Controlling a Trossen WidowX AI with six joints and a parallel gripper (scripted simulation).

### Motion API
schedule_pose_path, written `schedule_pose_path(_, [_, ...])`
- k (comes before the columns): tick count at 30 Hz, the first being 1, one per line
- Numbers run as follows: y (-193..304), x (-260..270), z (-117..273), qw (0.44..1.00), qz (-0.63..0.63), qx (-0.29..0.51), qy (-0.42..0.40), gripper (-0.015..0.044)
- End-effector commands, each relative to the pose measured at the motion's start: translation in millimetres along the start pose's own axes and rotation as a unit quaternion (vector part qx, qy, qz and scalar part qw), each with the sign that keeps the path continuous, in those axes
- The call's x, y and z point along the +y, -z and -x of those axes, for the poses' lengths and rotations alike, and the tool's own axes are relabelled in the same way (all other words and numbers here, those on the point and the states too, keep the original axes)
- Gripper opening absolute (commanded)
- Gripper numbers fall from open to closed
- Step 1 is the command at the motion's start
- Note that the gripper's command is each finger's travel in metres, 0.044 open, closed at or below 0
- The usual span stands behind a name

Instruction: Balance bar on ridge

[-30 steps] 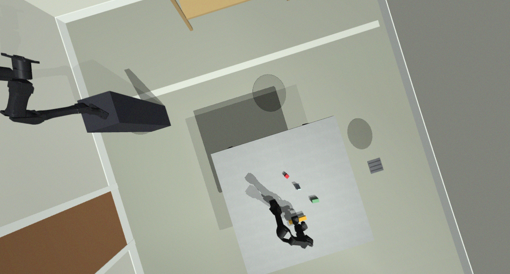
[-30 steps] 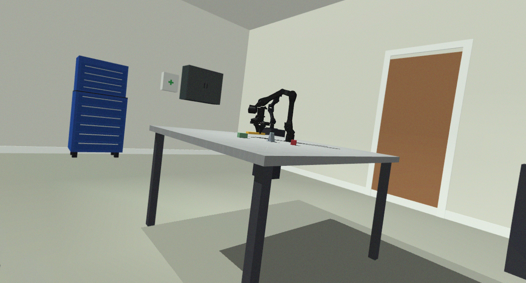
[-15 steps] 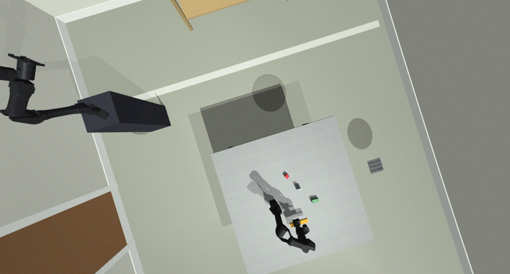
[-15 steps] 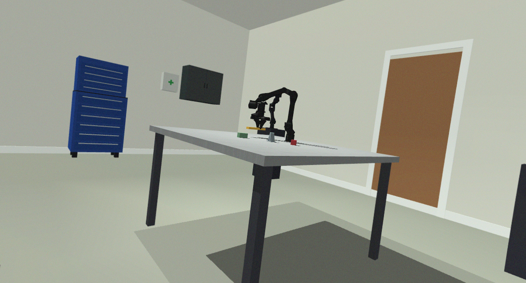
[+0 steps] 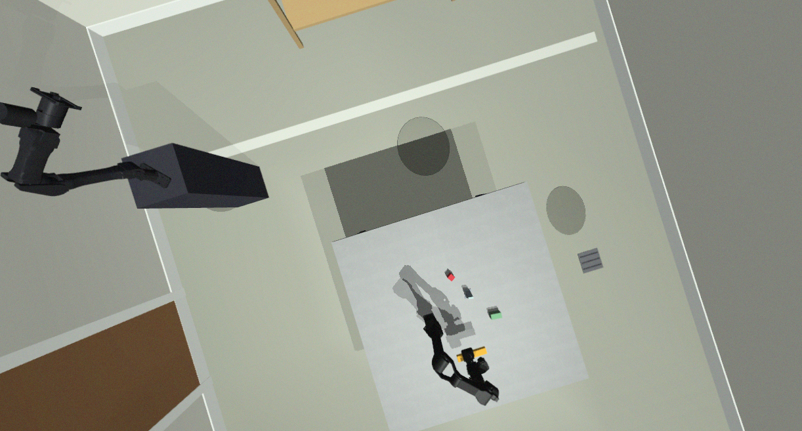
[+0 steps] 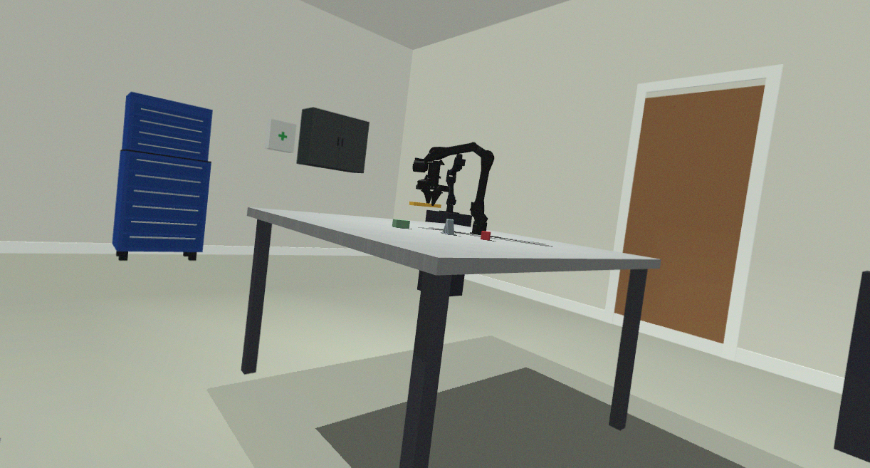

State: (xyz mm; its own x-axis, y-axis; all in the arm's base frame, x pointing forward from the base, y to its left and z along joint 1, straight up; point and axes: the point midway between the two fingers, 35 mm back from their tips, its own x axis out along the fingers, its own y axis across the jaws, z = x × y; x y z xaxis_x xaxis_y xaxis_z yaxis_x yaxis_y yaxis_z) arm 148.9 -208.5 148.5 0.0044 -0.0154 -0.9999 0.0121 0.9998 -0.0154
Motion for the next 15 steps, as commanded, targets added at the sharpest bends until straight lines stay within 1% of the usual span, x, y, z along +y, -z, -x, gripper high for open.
schedule_pose_path(1, [-1, 1, 10, 1.0, -0.002, -0.005, 0.003, 0.0])
schedule_pose_path(15, [-38, 32, 11, 0.995, 0.103, -0.007, 0.002, 0.0])
